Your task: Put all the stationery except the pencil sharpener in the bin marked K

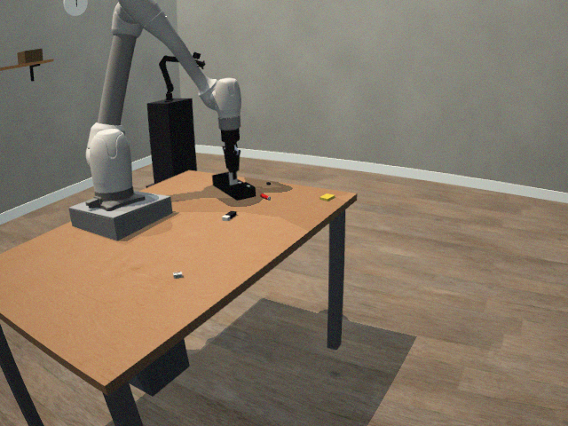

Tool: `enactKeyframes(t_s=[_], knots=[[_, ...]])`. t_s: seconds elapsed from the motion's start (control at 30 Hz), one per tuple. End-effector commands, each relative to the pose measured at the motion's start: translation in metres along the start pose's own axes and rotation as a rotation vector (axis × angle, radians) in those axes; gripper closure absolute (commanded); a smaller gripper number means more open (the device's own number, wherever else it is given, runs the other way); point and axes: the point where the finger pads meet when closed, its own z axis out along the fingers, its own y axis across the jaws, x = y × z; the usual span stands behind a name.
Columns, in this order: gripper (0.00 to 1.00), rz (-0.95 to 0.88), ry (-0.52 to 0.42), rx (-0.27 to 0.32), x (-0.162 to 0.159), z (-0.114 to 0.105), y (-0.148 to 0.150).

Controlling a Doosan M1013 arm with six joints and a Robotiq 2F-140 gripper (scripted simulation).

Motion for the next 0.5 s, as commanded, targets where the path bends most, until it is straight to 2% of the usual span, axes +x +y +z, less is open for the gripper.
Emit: enactKeyframes(t_s=[0.0,0.47], knots=[[0.85,-0.001,-0.007,0.002,-0.005,0.004,-0.002],[0.85,-0.001,-0.007,0.002,-0.001,-0.015,0.0]])
